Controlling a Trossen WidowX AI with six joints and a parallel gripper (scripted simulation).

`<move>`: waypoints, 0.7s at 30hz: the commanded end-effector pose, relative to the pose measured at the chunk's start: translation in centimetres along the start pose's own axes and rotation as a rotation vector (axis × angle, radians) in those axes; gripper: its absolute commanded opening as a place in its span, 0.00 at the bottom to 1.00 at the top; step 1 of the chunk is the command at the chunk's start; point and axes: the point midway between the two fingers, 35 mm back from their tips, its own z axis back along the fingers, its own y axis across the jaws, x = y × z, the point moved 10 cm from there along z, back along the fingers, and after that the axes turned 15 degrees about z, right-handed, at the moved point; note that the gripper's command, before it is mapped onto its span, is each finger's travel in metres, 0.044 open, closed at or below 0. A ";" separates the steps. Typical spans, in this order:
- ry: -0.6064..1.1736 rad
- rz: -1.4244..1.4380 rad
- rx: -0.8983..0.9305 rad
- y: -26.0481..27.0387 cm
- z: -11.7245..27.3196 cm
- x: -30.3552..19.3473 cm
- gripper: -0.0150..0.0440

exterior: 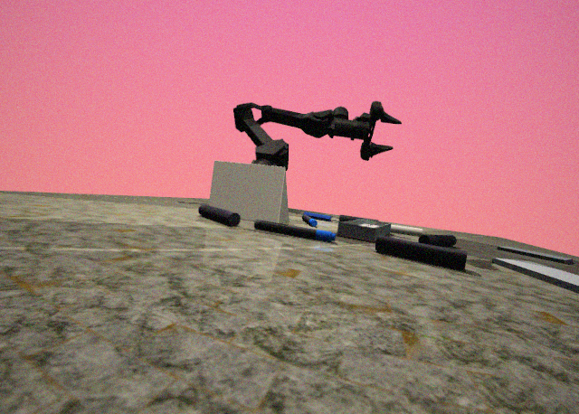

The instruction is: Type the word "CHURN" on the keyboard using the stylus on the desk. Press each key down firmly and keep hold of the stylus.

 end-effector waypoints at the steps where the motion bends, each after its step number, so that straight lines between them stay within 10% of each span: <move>1: 0.010 -0.001 0.007 0.0 -0.1 -0.1 0.96; 16: 0.955 -0.403 0.544 2.1 -6.1 -13.8 0.29; 21: 1.307 -0.750 0.681 2.5 -5.9 -18.5 0.25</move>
